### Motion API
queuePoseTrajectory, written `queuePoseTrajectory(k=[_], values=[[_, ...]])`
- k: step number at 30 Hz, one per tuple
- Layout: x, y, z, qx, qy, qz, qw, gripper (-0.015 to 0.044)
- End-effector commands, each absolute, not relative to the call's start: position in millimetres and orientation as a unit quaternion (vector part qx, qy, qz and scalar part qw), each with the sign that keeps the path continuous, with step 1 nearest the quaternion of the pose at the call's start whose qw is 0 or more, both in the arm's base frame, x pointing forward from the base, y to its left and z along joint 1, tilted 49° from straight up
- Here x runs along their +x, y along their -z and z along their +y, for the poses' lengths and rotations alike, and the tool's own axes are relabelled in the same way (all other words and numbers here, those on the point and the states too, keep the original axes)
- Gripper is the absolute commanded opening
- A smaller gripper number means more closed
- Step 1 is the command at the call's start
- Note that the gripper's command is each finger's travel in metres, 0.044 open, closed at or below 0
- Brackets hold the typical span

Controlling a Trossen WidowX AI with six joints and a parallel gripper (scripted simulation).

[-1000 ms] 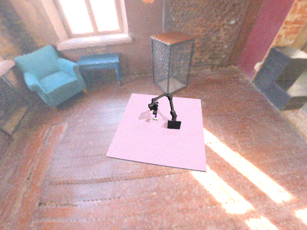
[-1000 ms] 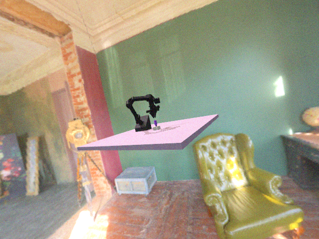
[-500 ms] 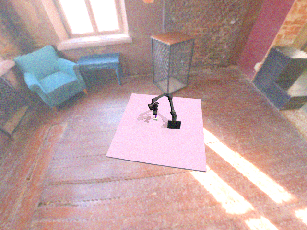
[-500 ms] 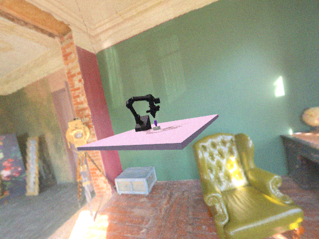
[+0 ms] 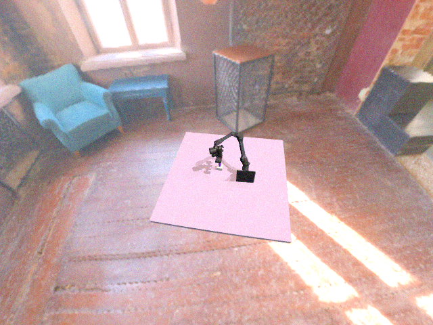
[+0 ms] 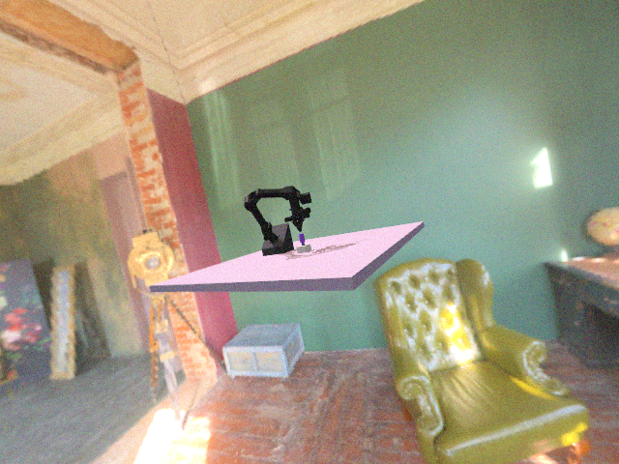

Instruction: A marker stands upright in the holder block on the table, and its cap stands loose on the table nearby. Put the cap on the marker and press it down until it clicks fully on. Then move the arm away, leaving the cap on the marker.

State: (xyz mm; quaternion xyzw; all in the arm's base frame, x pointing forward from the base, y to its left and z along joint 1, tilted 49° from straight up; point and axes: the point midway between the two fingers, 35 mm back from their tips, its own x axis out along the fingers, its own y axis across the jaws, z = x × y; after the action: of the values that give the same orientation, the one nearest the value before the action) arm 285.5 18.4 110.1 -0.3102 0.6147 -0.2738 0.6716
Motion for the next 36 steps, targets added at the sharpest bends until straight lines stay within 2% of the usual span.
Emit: queuePoseTrajectory(k=[1, 20, 27, 32, 36], values=[[286.4, -107.2, 13.5, -0.311, 0.274, 0.613, 0.673, 0.0000], [288.2, -98.1, 5.1, -0.310, 0.272, 0.613, 0.674, 0.0000], [277.6, -154.2, 69.2, -0.344, 0.223, 0.606, 0.682, 0.0000], [276.8, -156.2, 71.2, -0.345, 0.222, 0.606, 0.682, 0.0000], [276.8, -156.2, 71.2, -0.345, 0.222, 0.606, 0.682, 0.0105]])
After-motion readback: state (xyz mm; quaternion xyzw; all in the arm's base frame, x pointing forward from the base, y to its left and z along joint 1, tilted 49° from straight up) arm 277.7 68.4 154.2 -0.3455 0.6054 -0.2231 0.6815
